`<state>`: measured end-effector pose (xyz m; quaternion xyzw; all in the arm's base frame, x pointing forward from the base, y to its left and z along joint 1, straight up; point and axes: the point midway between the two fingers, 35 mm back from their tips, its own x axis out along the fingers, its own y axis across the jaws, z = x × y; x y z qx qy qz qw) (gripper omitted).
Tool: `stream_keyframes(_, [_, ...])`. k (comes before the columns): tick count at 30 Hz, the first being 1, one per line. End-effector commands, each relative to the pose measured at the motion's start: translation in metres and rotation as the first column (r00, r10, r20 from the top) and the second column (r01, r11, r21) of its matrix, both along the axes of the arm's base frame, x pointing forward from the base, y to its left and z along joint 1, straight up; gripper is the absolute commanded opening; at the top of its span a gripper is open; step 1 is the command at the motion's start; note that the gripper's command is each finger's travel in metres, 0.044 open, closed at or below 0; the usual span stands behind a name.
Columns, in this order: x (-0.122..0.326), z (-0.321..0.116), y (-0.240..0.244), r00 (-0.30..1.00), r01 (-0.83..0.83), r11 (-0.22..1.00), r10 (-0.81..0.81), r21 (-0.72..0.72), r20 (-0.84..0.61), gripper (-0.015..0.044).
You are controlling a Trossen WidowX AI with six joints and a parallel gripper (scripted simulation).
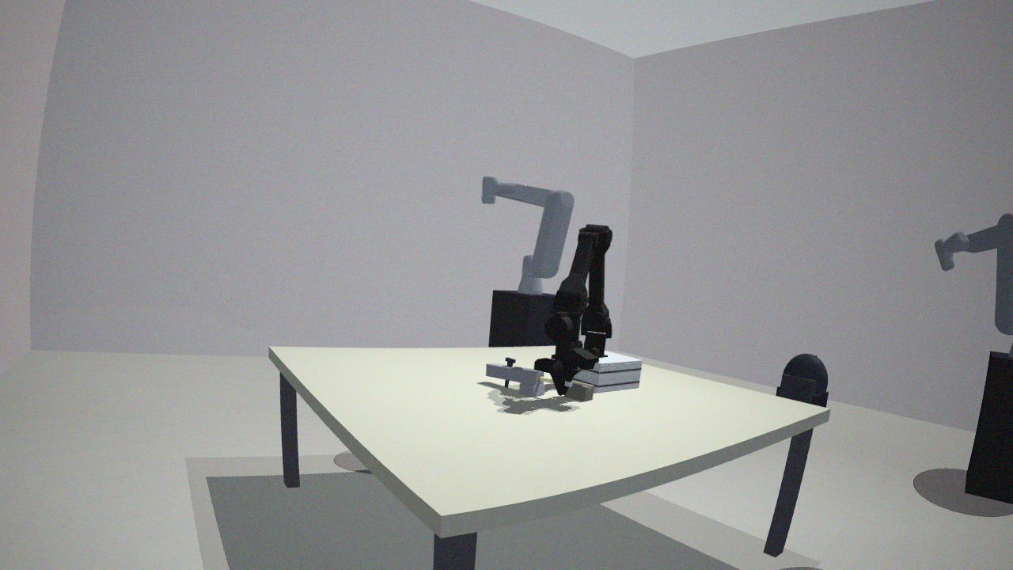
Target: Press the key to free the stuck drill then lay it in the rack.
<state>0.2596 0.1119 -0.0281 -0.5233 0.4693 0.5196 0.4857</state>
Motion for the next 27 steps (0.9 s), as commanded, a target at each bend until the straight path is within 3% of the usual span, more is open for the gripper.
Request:
stream_keyframes(1, [0.002, 0.001, 0.006, 1.000, 0.005, 1.000, -0.005, 0.002, 0.001, 0.0000])
stream_keyframes(27, [-0.002, 0.005, 0.044, 1.000, 0.005, 1.000, -0.005, 0.005, 0.001, 0.0000])
